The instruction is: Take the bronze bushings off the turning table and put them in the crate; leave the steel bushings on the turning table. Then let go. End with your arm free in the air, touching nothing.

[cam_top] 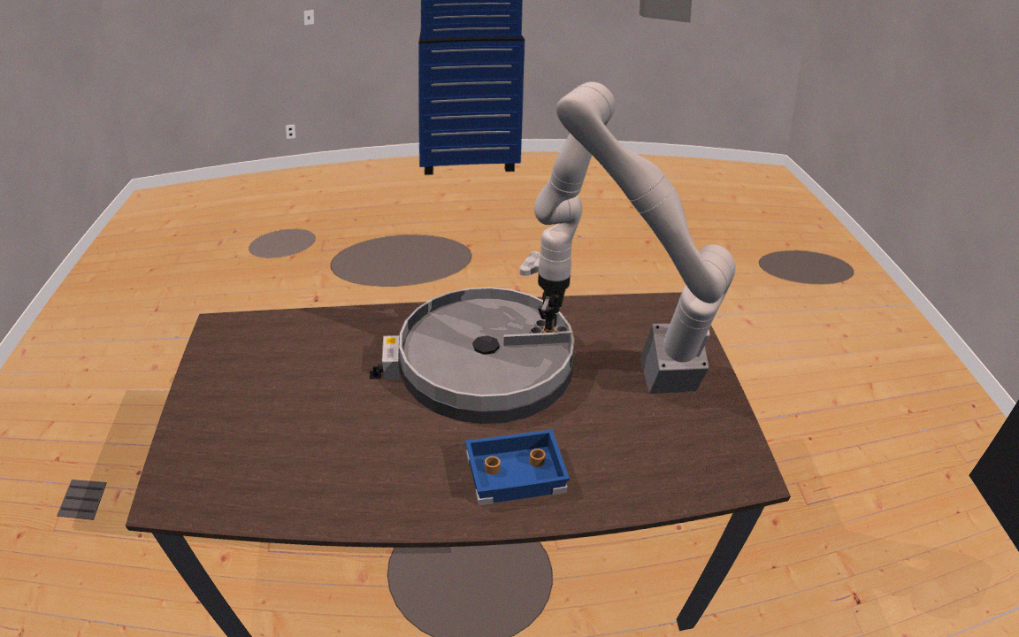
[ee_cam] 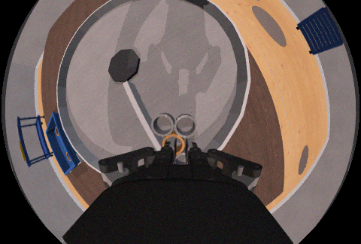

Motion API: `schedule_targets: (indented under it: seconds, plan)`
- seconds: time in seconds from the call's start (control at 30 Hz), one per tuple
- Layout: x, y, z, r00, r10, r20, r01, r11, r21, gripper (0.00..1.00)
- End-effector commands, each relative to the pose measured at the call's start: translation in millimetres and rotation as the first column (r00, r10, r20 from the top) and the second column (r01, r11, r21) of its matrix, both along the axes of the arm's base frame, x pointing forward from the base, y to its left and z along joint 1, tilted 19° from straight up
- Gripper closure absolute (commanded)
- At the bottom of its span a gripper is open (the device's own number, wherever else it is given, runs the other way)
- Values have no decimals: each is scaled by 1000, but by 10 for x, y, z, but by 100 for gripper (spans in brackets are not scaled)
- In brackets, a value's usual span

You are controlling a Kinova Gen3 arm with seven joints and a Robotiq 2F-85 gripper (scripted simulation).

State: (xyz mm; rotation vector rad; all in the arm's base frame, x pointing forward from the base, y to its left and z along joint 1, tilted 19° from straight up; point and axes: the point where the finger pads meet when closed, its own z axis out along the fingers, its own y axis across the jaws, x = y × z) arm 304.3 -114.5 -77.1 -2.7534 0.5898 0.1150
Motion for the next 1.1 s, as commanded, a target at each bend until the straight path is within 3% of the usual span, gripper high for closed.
schedule_targets:
  seconds: [0.0,1.07]
  plan:
    - [2,-4,2,1000,-1,1,1,1000,-1,86]
    - [-1,36,-113,1000,-1,0,1,1000,0,86]
